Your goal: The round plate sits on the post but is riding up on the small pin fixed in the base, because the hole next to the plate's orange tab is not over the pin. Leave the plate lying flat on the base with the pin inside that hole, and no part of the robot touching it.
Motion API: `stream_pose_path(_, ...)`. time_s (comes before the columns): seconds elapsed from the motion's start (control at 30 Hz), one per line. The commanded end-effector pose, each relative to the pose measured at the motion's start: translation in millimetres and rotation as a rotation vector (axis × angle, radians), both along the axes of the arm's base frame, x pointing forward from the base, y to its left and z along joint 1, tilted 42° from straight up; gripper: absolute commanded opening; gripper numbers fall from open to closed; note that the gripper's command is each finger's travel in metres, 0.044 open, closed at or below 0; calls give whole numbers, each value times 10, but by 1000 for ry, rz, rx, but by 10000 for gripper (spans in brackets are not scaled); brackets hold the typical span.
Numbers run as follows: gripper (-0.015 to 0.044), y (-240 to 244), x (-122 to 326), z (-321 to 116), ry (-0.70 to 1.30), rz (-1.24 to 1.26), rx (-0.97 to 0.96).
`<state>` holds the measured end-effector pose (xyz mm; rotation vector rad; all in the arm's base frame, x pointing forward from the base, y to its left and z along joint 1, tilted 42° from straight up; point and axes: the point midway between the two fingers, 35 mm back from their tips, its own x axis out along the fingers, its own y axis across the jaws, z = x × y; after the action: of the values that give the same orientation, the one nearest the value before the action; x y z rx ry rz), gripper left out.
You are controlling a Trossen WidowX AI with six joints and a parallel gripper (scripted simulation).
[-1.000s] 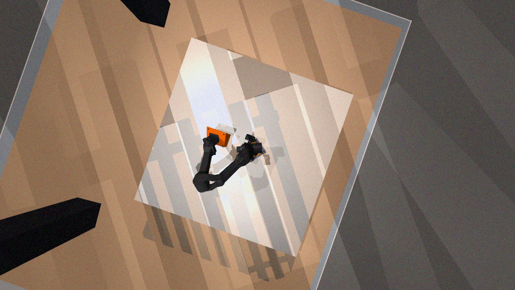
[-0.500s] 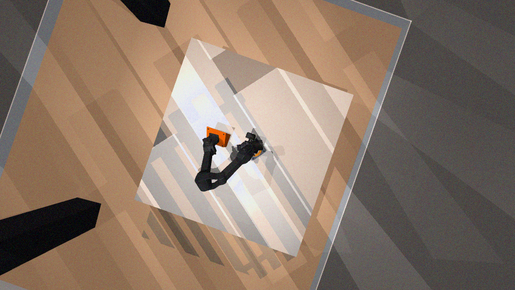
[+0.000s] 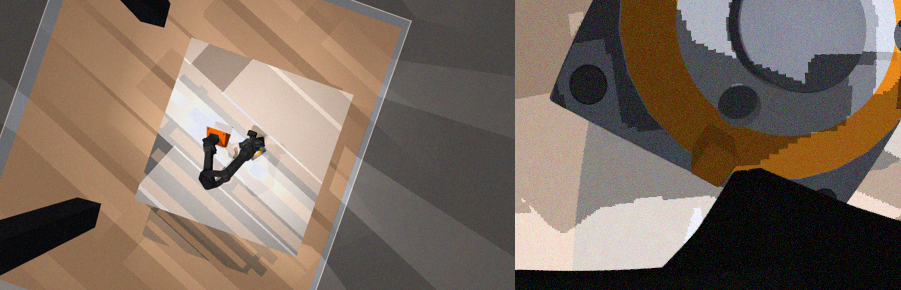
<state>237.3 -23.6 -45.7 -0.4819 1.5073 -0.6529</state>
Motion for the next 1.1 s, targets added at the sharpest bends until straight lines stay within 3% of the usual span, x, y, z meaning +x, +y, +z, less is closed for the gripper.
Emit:
stream_pose_path(0.0, 0, 44, 25, -65, 4, -5, 5)
stream_pose_path(1.07, 0, 206, 376, -164, 2, -5, 6)
